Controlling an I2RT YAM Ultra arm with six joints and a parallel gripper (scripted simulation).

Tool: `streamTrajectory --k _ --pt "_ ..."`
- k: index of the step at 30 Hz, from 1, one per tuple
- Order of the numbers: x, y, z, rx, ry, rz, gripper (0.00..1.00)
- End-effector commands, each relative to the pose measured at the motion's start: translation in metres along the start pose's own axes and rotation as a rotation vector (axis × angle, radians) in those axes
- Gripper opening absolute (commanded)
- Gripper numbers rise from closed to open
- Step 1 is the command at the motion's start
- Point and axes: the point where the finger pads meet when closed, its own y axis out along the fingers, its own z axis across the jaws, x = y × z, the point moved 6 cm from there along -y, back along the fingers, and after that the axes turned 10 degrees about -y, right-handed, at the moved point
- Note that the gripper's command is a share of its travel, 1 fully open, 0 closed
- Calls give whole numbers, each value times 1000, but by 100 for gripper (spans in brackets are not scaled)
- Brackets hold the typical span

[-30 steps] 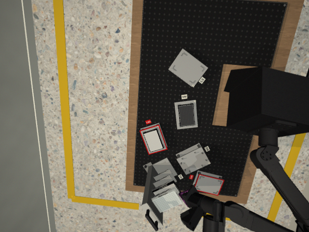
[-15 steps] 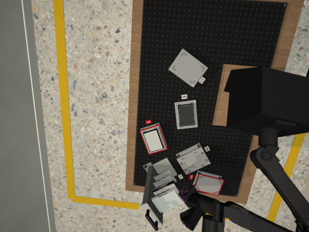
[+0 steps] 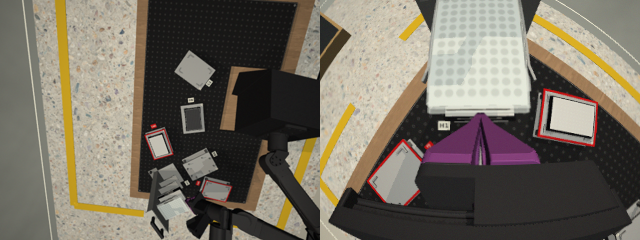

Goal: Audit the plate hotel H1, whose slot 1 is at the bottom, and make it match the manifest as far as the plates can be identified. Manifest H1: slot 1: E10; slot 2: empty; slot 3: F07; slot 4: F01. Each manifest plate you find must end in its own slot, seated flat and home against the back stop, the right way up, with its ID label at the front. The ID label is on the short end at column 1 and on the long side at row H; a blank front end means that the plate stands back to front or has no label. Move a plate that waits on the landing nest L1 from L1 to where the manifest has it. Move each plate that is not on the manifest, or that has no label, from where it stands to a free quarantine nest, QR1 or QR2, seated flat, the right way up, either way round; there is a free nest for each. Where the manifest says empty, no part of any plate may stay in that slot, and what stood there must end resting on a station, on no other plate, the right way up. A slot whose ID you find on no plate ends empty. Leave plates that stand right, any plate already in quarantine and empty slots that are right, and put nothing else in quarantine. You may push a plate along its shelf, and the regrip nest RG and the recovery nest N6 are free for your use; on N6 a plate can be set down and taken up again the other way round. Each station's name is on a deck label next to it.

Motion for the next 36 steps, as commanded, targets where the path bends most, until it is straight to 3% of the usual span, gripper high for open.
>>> streamTrajectory --k 1,10,36 --pt "10 0 2 -10 -25 -37 0" --pt "10 0 2 -10 -25 -37 0" --pt "-18 -27 6 -9 -24 -36 0"
